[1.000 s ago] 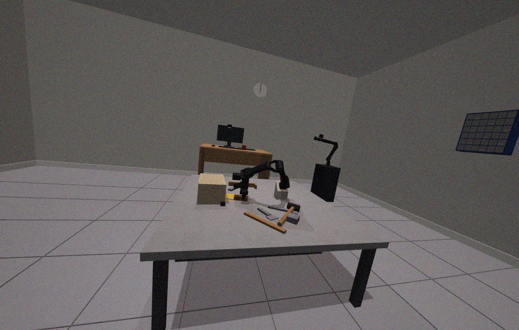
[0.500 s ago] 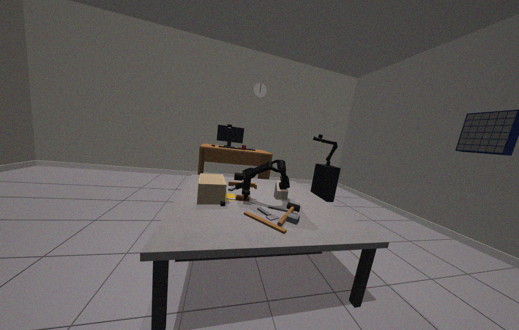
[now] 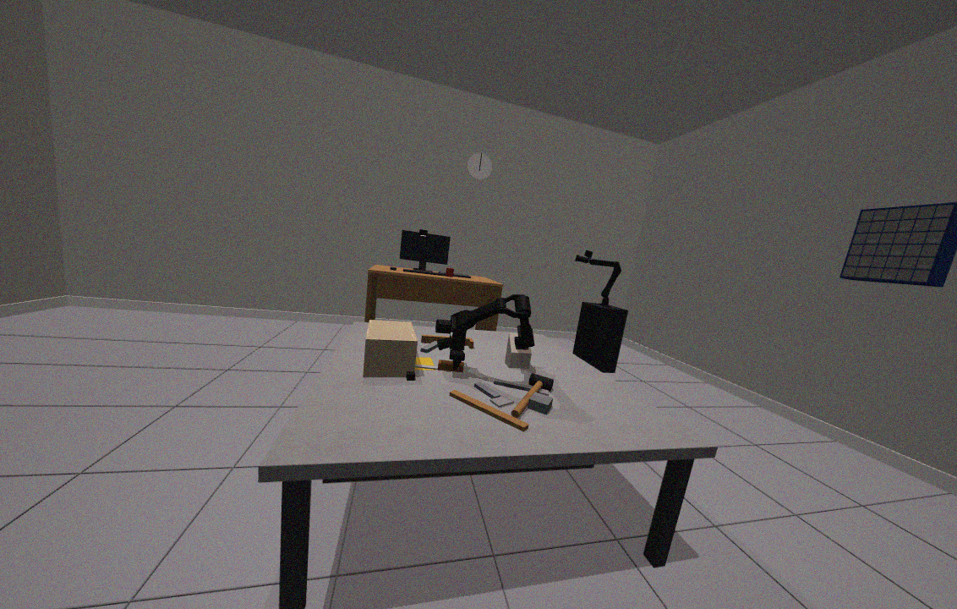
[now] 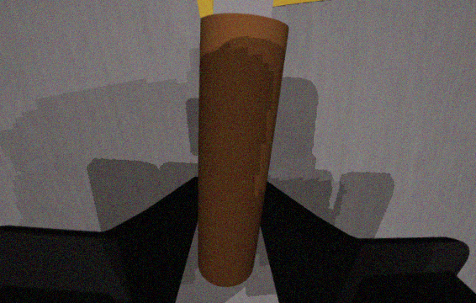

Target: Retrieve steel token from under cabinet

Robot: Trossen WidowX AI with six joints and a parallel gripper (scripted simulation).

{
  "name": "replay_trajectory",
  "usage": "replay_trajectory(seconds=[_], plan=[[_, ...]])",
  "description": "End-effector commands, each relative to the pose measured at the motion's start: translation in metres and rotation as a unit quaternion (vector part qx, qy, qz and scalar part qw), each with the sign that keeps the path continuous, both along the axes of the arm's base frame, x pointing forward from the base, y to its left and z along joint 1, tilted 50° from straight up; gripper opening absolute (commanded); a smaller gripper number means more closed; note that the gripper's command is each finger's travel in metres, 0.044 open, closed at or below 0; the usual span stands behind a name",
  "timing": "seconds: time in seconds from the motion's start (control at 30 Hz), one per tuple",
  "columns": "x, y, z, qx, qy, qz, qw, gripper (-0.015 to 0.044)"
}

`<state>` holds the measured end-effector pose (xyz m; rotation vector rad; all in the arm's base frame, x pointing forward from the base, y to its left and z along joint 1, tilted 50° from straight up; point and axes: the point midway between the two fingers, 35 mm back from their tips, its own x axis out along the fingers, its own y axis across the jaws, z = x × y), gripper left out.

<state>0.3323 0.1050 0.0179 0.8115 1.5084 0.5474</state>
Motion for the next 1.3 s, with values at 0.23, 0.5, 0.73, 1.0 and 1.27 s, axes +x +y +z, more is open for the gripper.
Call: replay_trajectory(seconds=[0.23,0.5,0.73,1.0,1.27], plan=[[-0.016,0.003,0.001,0.0,0.005,-0.001,1.0,0.0],[-0.024,0.004,0.003,0.0,0.005,-0.001,1.0,0.0],[-0.032,0.005,0.004,0.0,0.006,-0.001,1.0,0.0],[-0.041,0.007,0.005,0.0,0.006,-0.001,1.0,0.0],[-0.049,0.008,0.006,0.0,0.006,-0.001,1.0,0.0]])
